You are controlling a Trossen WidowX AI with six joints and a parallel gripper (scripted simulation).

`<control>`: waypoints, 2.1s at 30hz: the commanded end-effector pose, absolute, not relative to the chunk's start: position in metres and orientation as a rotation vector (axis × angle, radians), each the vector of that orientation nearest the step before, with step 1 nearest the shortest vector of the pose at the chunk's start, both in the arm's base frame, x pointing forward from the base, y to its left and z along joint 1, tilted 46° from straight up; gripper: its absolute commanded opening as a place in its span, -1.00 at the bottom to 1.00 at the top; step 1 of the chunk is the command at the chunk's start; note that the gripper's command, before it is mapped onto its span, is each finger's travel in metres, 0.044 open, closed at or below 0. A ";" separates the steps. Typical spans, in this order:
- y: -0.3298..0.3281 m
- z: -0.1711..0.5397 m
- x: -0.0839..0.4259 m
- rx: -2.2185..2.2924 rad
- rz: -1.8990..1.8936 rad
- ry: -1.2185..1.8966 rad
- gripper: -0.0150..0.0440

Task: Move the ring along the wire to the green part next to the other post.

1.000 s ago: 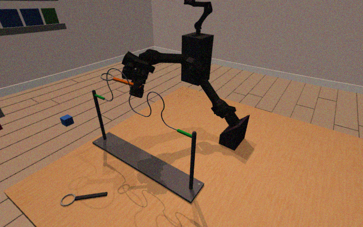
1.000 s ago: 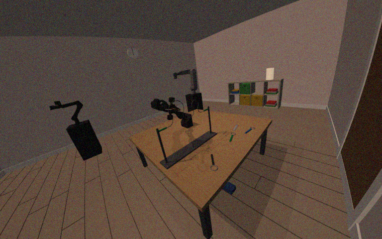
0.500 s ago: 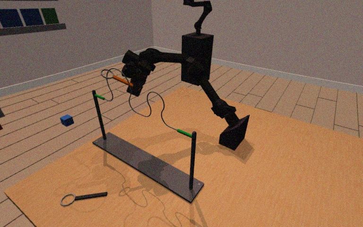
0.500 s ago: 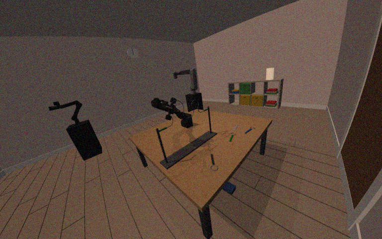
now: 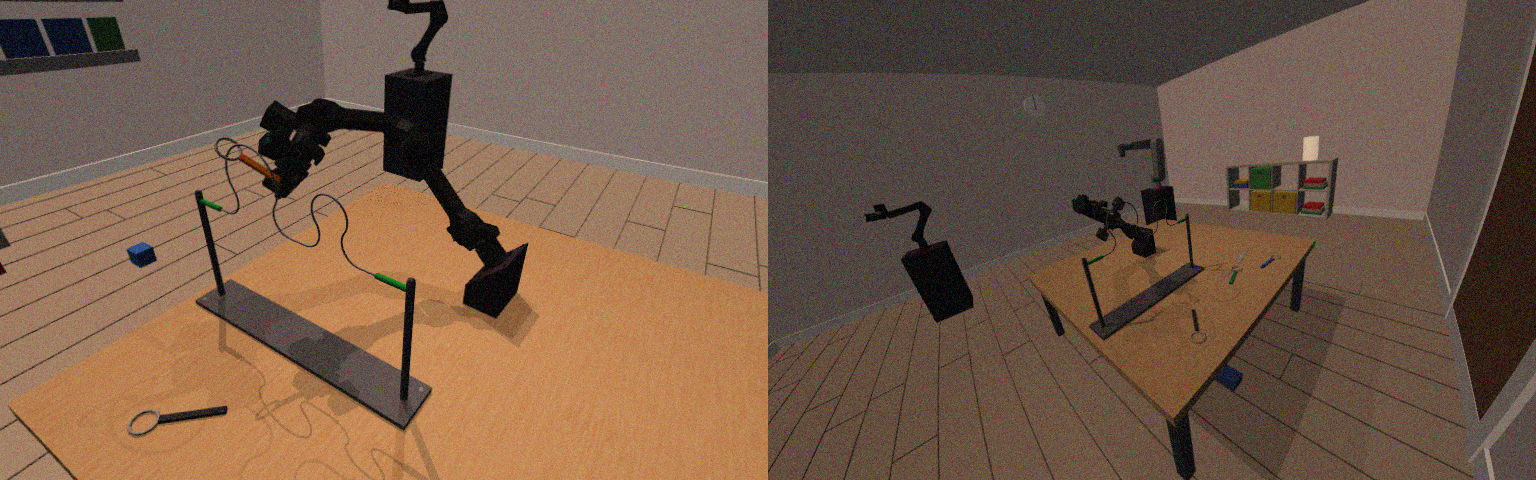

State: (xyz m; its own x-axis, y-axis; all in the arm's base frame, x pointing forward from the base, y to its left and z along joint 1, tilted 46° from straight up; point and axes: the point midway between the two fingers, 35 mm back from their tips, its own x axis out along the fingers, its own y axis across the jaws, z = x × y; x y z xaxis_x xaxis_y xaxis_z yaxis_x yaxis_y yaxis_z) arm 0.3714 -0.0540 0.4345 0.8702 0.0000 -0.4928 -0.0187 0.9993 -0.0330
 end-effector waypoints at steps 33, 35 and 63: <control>-0.075 0.436 0.373 -0.552 -0.144 0.485 -1.00; -0.075 0.437 0.373 -0.580 -0.152 0.482 -1.00; -0.087 0.447 0.374 -0.968 -0.264 0.426 -1.00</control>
State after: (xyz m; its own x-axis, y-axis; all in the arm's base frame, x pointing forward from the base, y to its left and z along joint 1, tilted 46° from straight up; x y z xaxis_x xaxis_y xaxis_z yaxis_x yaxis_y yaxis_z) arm 0.3752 -0.0851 0.4480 0.8886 -0.3840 -0.2510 0.0286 0.5923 -0.8052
